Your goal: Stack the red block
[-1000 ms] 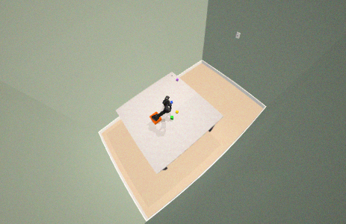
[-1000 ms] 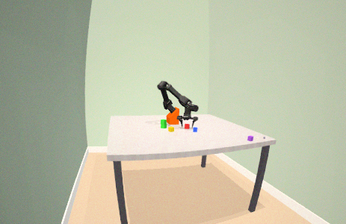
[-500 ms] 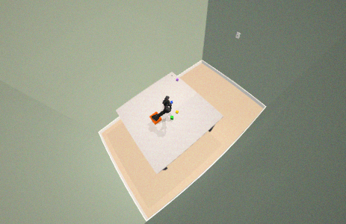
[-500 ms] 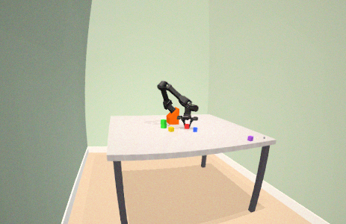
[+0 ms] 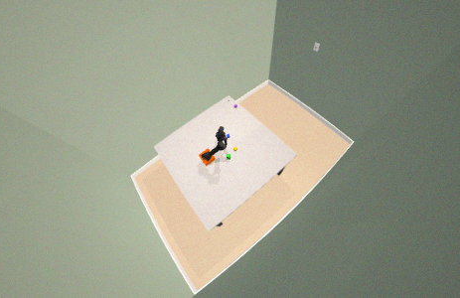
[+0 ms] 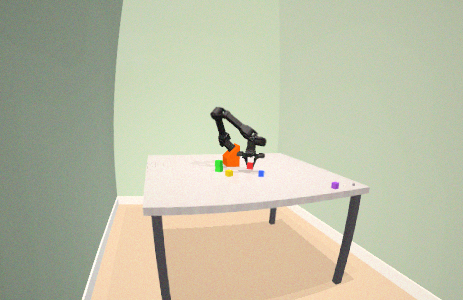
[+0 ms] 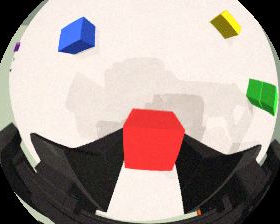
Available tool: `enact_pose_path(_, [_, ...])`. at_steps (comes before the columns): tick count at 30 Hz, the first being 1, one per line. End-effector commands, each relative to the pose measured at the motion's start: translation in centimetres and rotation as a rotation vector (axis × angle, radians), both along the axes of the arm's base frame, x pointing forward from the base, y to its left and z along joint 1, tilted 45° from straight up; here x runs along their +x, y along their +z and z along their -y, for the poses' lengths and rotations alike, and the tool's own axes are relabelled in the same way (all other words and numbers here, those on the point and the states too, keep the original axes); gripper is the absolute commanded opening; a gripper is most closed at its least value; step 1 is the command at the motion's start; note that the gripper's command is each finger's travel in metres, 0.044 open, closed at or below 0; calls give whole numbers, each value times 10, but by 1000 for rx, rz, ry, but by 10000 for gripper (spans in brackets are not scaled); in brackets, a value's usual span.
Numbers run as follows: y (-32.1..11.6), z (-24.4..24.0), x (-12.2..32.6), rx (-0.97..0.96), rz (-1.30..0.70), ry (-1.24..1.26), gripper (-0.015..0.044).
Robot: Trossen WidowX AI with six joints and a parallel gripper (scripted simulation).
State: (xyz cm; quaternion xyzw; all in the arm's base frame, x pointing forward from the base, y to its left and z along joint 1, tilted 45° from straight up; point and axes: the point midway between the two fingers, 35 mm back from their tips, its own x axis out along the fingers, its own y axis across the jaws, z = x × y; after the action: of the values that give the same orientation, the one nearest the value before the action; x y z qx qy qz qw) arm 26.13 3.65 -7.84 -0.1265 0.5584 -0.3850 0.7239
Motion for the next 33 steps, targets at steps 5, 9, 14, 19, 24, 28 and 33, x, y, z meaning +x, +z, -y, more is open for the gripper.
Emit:
enact_pose_path(5, [30, -32, 2, 15, 21, 1, 0])
enact_pose_path(9, [45, -46, 0, 16, 21, 1, 0])
enact_pose_path(14, [64, -64, -2, 16, 21, 1, 0])
enact_pose_path(19, [67, -67, -3, 17, 20, 1, 0])
enact_pose_path(24, [69, -65, -4, 18, 20, 2, 0])
enact_pose_path(28, [85, -52, 0, 24, 18, 3, 0])
enact_pose_path(33, [104, -34, 3, 31, 16, 5, 0])
